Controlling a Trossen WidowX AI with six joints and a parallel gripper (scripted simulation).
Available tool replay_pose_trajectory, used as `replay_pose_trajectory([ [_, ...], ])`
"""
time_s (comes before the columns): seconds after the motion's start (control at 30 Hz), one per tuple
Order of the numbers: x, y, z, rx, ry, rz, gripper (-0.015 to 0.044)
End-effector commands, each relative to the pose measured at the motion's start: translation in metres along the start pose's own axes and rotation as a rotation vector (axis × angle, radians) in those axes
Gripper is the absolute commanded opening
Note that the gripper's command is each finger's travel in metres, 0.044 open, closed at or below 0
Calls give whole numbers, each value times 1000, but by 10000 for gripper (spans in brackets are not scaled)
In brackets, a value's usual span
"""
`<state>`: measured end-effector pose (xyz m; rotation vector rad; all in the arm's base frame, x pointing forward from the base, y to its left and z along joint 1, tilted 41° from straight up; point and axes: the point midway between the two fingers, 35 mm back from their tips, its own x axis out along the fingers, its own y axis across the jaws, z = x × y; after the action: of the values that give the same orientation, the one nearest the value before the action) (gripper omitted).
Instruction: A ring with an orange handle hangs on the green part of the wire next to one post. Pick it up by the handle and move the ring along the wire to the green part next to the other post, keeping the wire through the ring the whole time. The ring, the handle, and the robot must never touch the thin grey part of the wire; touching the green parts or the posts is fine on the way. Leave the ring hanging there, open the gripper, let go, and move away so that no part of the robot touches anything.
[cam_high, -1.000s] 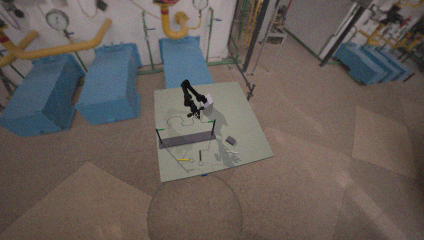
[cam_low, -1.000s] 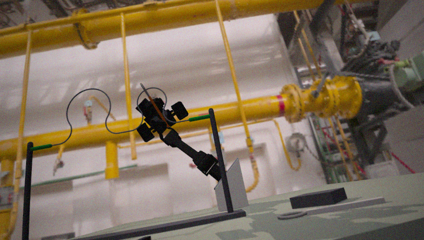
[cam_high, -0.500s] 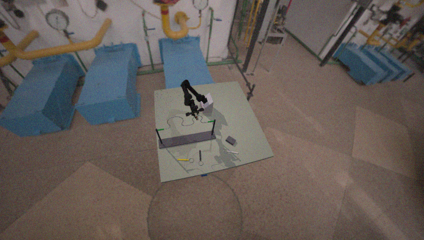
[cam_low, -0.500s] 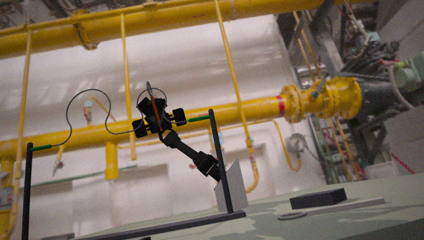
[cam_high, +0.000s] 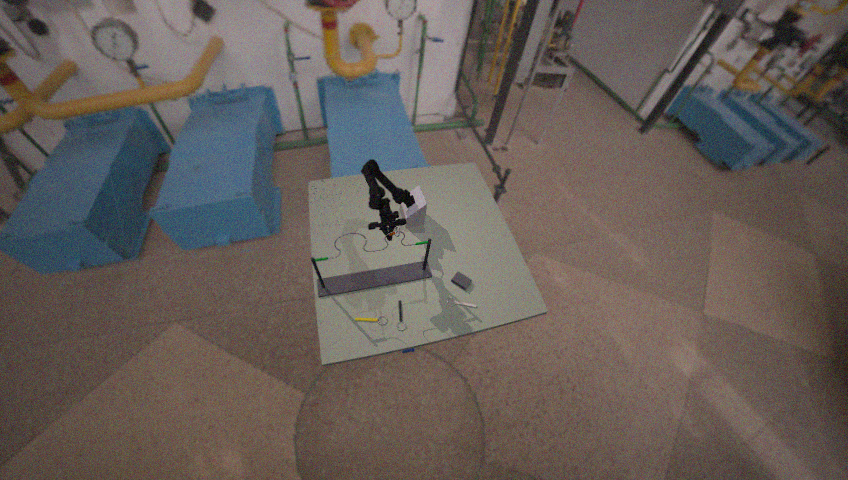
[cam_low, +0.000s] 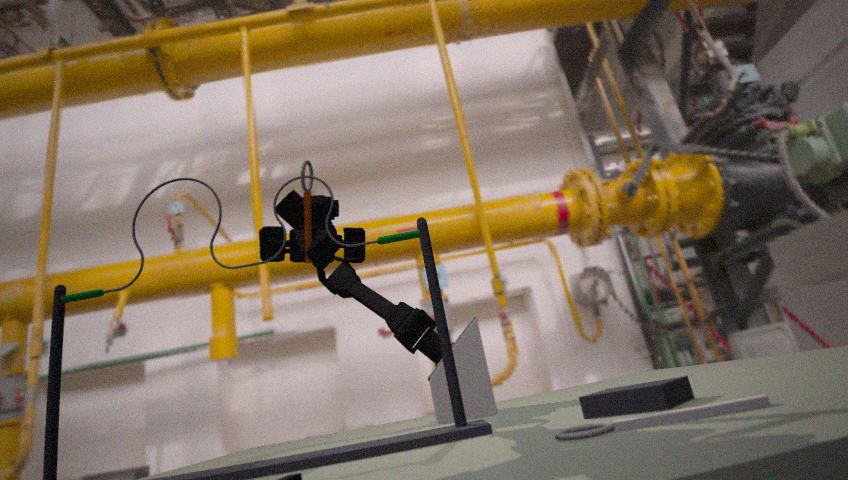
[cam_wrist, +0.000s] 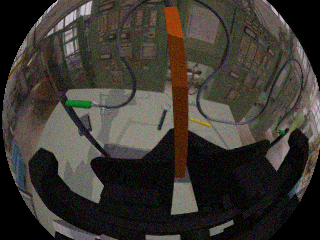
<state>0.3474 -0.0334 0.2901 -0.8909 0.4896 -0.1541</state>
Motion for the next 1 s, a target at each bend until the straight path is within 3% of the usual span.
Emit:
replay_pose_trajectory([
  [0.0,-1,-5,0,-78,11,-43,-150],
  [0.97,-11,-36,12,-611,76,-337,-150],
])
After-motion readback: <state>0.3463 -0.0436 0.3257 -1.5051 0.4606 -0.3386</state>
